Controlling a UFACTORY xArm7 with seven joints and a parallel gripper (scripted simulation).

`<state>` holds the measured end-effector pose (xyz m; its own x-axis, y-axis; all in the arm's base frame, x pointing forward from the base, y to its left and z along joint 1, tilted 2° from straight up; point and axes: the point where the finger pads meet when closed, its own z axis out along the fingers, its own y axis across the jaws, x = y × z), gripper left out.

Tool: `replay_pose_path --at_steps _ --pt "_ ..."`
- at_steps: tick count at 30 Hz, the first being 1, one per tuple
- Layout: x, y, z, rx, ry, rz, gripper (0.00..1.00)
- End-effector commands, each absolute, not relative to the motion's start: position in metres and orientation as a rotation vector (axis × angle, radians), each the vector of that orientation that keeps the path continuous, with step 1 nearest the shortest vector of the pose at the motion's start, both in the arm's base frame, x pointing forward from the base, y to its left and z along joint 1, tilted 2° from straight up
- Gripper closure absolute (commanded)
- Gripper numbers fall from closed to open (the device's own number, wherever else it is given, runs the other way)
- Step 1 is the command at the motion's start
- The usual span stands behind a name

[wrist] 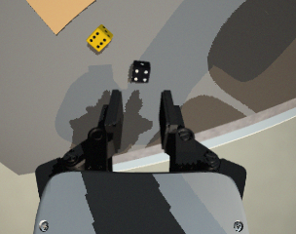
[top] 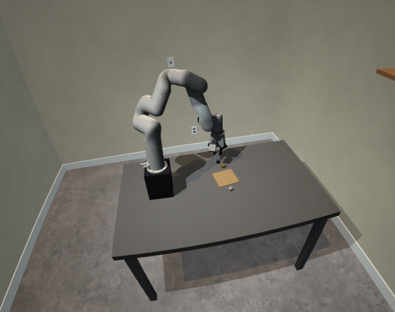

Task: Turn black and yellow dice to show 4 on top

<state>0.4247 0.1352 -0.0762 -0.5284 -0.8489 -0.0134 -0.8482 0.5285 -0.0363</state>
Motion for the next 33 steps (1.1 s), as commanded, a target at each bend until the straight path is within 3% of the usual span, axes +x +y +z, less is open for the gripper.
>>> replay_pose_path --at_steps 1,33 --pt "0.426 0.136 -0.075 -1.509 2.717 -0.040 0.64" --pt "0.427 0.136 -0.093 -1.508 2.718 -0.038 0.64"
